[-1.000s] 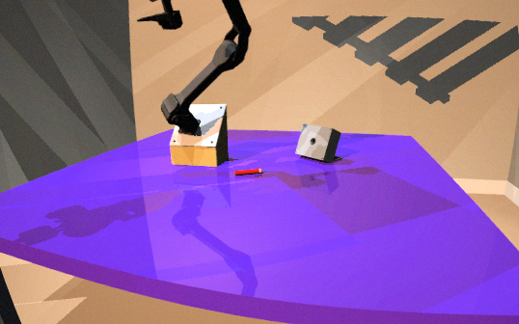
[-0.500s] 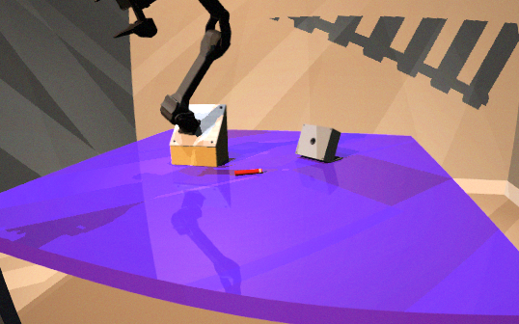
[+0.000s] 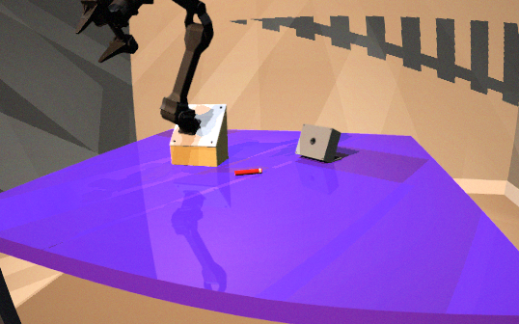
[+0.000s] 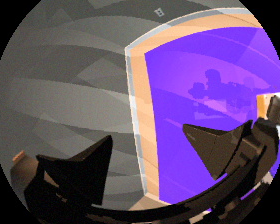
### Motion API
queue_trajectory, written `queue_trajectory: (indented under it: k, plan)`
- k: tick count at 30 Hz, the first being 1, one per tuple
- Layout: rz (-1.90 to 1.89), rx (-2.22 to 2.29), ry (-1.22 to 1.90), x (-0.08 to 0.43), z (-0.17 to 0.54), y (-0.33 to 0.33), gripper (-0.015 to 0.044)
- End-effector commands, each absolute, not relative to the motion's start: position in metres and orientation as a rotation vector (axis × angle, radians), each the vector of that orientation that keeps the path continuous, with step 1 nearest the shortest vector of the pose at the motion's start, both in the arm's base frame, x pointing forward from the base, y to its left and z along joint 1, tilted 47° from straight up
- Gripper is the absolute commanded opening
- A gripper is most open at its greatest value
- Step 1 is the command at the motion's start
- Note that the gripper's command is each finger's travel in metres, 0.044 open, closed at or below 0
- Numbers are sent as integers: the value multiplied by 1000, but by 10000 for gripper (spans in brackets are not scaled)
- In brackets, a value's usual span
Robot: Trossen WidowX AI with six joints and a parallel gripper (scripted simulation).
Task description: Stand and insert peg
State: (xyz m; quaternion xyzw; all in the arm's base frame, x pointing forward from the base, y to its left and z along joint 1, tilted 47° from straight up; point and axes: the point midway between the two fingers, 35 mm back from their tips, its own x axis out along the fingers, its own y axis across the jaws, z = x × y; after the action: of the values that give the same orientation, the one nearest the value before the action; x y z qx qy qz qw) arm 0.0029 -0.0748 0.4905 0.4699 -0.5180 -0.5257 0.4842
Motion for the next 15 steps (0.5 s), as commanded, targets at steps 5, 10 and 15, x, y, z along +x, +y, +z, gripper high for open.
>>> queue_trajectory:
  k: [5,10,15]
  plan:
    - [-1346,1174,-1078,0,475,-110,440]
    - [-1376,1185,-956,4,464,-130,440]
    - [-1400,1188,-828,10,452,-150,440]
